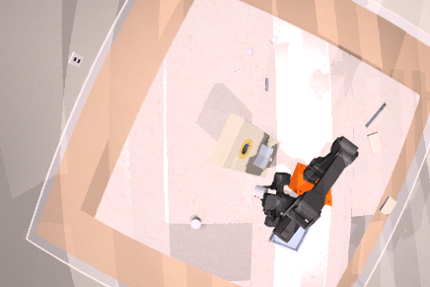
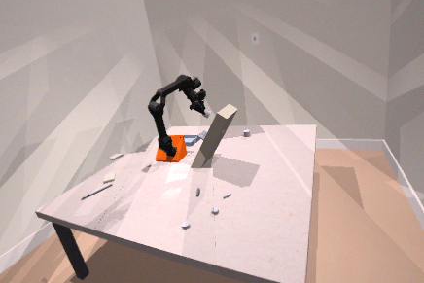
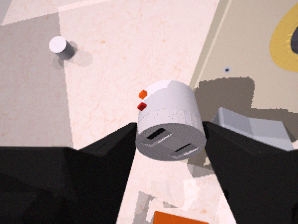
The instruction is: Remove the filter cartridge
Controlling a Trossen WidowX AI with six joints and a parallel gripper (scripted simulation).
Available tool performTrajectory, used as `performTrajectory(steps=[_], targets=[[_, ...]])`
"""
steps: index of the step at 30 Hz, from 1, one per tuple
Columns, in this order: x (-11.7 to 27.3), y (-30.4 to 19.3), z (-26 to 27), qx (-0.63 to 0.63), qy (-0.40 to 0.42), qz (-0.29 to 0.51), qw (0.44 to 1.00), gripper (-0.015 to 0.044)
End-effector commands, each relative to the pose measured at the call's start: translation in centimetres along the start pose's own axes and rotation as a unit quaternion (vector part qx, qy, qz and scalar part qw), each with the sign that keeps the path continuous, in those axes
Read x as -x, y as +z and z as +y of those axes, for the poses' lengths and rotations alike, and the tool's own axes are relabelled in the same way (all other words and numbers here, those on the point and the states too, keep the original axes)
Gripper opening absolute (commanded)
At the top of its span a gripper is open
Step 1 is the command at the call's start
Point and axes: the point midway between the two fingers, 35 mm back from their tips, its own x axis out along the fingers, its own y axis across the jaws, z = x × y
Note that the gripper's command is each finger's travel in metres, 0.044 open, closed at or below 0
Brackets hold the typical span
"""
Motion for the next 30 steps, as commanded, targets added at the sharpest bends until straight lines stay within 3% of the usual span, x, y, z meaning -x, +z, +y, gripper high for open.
performTrajectory(steps=[1, 18, 30], targets=[[0.3, -1.0, 2.6, 0.059, 0.031, 0.006, 0.998, 0.0], [2.8, -6.1, 14.5, 0.351, 0.215, -0.008, 0.911, 0.0], [2.3, -10.3, 17.5, 0.411, 0.252, -0.012, 0.876, 0.0]])
